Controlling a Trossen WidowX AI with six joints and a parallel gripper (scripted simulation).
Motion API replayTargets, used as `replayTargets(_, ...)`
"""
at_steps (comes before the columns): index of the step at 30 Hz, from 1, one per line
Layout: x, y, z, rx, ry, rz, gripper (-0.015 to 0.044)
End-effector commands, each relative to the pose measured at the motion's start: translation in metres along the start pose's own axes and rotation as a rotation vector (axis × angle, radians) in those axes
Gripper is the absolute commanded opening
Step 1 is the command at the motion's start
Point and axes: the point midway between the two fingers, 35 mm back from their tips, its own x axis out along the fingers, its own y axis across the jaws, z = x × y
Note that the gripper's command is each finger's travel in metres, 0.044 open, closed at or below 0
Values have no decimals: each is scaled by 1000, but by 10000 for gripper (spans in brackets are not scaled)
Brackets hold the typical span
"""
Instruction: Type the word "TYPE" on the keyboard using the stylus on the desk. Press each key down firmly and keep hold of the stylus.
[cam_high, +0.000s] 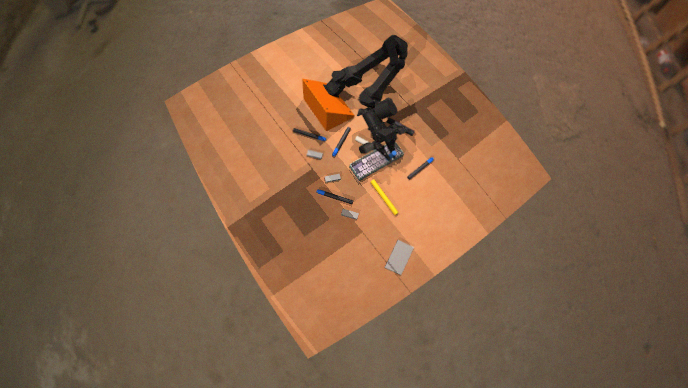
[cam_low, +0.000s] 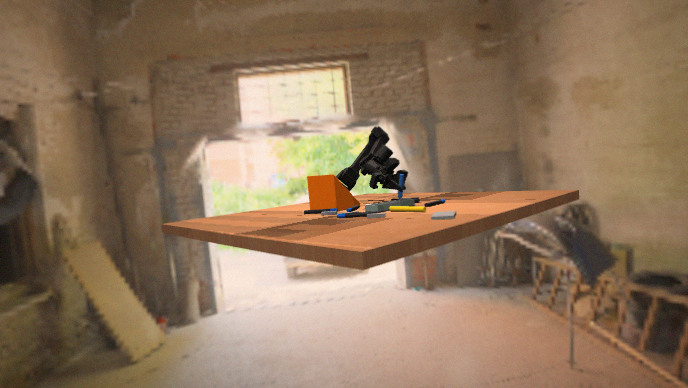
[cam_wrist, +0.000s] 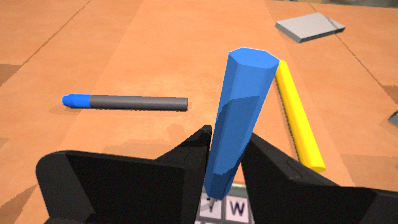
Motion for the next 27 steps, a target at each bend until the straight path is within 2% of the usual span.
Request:
replayTargets(1,3,-1,-5,3,7,-10,81)
replayTargets(14,0,-1,2,3,7,-10,81)
replayTargets(27,-18,-1,34,2,7,-11,81)
